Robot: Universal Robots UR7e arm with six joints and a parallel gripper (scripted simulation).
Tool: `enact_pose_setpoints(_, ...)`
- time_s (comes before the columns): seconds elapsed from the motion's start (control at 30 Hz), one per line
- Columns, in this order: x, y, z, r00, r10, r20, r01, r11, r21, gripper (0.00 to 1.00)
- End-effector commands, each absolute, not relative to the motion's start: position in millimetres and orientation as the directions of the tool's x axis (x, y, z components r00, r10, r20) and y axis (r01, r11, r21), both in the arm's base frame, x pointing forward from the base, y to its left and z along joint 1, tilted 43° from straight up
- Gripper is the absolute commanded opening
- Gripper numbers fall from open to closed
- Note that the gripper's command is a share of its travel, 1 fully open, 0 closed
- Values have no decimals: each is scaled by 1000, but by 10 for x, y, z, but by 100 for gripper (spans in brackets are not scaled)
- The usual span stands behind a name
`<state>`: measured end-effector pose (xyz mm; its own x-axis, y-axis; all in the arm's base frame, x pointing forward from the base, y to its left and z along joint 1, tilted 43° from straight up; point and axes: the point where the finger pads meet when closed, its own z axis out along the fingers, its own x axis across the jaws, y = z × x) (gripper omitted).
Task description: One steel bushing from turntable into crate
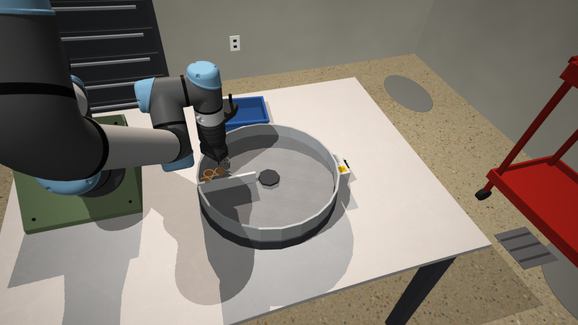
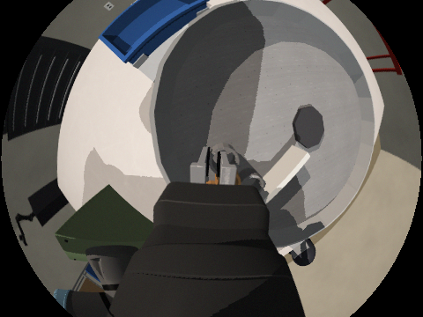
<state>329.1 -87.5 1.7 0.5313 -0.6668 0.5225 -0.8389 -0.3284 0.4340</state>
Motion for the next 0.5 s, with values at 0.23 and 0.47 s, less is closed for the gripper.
enact_pose_setpoints(0.23,3295,-862,32,531,-667,523,-839,-328,434,0)
enact_pose_setpoints(0.47,3304,-813,86,531,-667,523,-839,-328,433,0)
